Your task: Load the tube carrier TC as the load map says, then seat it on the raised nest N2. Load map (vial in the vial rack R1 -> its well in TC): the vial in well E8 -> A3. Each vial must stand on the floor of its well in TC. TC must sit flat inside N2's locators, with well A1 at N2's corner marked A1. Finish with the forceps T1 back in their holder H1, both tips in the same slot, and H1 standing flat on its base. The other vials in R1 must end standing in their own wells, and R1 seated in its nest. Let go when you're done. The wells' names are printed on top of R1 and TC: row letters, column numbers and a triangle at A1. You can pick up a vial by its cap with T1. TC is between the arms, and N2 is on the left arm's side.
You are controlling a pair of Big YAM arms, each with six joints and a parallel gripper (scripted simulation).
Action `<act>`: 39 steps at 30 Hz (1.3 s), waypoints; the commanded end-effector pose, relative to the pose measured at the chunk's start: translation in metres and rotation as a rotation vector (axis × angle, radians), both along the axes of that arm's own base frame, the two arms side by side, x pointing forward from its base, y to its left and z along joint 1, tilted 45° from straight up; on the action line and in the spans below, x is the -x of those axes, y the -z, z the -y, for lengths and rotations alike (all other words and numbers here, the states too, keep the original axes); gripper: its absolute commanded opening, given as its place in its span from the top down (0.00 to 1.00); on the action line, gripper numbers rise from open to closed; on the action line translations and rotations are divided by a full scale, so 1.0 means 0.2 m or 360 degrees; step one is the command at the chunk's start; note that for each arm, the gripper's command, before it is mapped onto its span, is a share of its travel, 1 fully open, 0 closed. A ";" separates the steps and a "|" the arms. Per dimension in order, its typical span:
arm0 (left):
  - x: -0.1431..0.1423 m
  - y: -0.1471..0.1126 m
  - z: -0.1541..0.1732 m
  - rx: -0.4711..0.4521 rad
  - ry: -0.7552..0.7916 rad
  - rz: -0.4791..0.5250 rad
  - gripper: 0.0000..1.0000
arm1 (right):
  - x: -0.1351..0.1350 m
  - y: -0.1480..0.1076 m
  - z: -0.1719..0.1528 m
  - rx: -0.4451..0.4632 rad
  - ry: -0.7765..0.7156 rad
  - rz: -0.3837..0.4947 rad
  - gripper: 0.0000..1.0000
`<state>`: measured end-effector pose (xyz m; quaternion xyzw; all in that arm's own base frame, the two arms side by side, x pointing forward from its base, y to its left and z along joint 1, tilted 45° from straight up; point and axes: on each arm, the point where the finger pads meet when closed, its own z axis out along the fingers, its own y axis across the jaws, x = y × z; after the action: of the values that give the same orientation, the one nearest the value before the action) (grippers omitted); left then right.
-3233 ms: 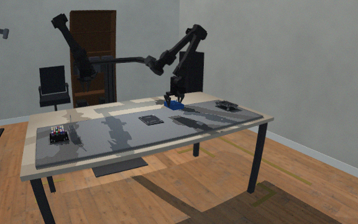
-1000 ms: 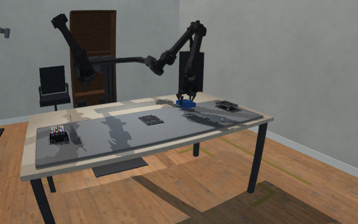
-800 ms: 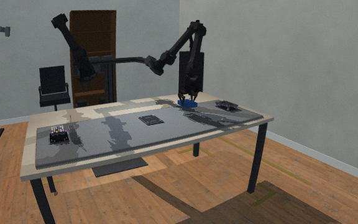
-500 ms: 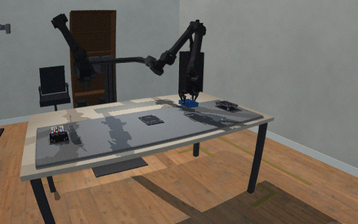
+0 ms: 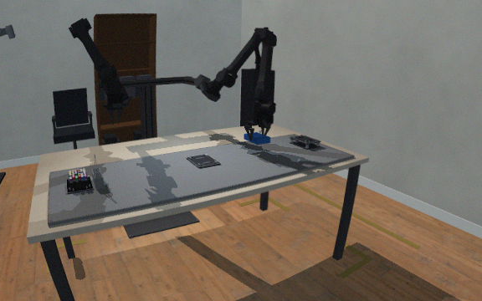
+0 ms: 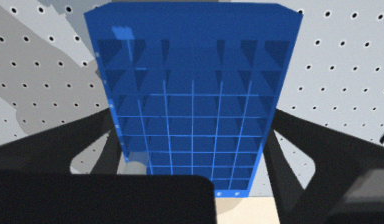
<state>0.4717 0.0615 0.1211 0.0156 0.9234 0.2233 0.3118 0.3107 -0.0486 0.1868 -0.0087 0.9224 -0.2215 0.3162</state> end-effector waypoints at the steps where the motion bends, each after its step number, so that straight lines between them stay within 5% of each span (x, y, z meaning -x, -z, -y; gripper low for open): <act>1: 0.00 -0.10 -0.05 -0.0018 0.0005 0.0029 1.00 | -0.02 -0.06 0.00 -0.0010 0.0010 0.0038 0.76; 39: 0.01 -0.26 -0.30 -0.0027 0.0006 0.0052 1.00 | -0.02 -0.06 0.00 -0.0010 0.0010 0.0038 0.76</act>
<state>0.4645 0.1129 0.1430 0.0162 0.9248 0.2228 0.3079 0.3107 -0.0486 0.1868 -0.0087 0.9224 -0.2215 0.3162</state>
